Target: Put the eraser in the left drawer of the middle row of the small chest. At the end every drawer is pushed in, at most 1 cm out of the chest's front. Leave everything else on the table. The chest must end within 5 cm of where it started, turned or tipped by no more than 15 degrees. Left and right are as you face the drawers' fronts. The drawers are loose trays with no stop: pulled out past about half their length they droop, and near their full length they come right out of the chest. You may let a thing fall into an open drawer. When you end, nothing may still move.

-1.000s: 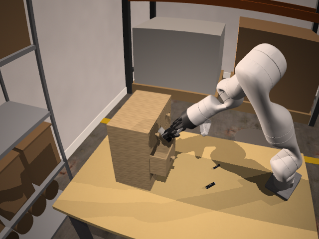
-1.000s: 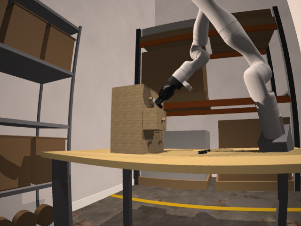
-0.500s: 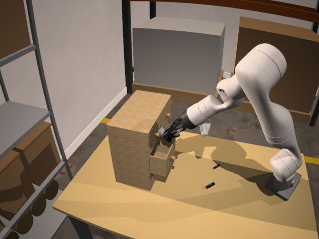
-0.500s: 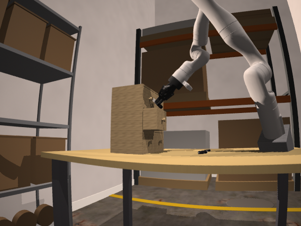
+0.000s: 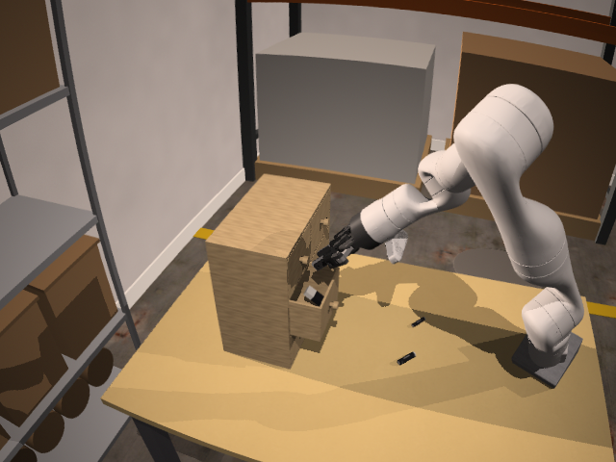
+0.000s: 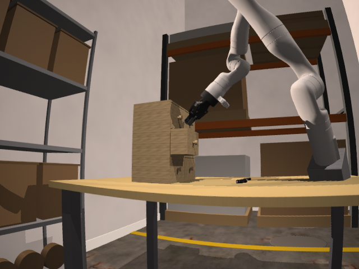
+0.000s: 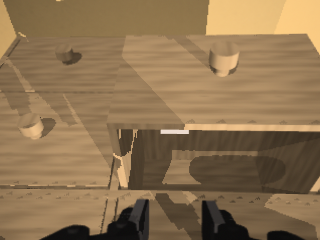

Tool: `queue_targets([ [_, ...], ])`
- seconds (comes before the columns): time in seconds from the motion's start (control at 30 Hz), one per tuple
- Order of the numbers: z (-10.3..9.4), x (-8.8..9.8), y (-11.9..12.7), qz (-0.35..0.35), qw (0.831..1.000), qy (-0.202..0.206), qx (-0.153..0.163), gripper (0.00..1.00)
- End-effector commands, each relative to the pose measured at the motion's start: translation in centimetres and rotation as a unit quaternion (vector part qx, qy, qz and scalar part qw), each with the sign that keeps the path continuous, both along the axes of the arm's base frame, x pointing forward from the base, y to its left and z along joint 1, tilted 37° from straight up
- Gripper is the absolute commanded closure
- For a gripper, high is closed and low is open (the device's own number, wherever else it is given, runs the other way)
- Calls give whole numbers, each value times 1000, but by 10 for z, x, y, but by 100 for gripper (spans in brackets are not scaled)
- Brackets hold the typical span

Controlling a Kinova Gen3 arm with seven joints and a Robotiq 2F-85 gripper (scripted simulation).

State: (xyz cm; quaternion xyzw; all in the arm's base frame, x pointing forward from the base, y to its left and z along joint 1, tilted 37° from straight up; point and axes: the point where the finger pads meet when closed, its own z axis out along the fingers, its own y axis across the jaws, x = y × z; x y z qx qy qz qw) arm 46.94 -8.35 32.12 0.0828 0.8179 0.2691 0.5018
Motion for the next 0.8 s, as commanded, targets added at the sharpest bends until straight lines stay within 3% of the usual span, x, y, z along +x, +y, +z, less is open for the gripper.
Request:
queue_targets([
  [0.0,0,0,0,0,1000,0,0,62],
  [0.03,0,0,0,0,1000,0,0,62],
  [0.07,0,0,0,0,1000,0,0,0],
  [0.77,-1,-5,0,0,1000,0,0,0],
])
